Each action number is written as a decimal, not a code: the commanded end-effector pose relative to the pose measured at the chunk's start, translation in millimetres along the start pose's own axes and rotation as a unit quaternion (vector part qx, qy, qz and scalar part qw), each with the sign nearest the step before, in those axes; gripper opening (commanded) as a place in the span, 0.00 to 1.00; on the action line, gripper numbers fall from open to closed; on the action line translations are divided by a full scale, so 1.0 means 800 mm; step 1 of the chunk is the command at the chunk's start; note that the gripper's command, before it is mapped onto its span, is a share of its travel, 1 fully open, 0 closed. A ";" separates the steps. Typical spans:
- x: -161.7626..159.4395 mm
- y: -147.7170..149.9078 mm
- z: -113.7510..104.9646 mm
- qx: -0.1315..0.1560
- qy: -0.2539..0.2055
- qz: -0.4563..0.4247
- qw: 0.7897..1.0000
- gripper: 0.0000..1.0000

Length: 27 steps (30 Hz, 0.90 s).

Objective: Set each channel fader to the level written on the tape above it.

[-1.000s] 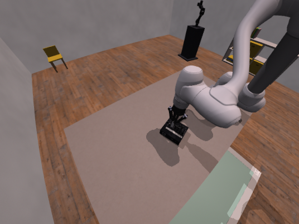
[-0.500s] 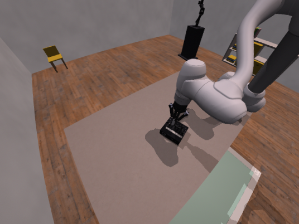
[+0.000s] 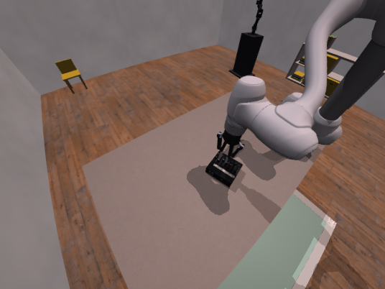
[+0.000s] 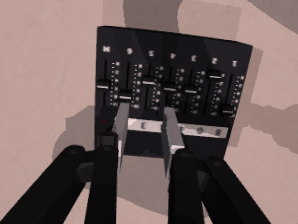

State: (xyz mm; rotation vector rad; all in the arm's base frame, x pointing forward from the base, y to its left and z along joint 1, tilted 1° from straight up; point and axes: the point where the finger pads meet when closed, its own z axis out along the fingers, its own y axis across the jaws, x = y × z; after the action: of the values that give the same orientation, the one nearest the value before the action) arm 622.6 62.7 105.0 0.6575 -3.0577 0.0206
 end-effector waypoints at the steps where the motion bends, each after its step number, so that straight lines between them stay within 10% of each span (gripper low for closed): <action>1: 0.000 0.000 -0.002 0.000 0.000 0.000 1.000 1.00; 27: 0.000 0.000 -0.080 0.000 0.000 0.000 1.000 1.00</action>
State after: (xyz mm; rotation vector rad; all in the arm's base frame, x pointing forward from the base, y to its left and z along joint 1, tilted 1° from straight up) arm 623.3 63.7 167.6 0.6575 -3.0578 0.0206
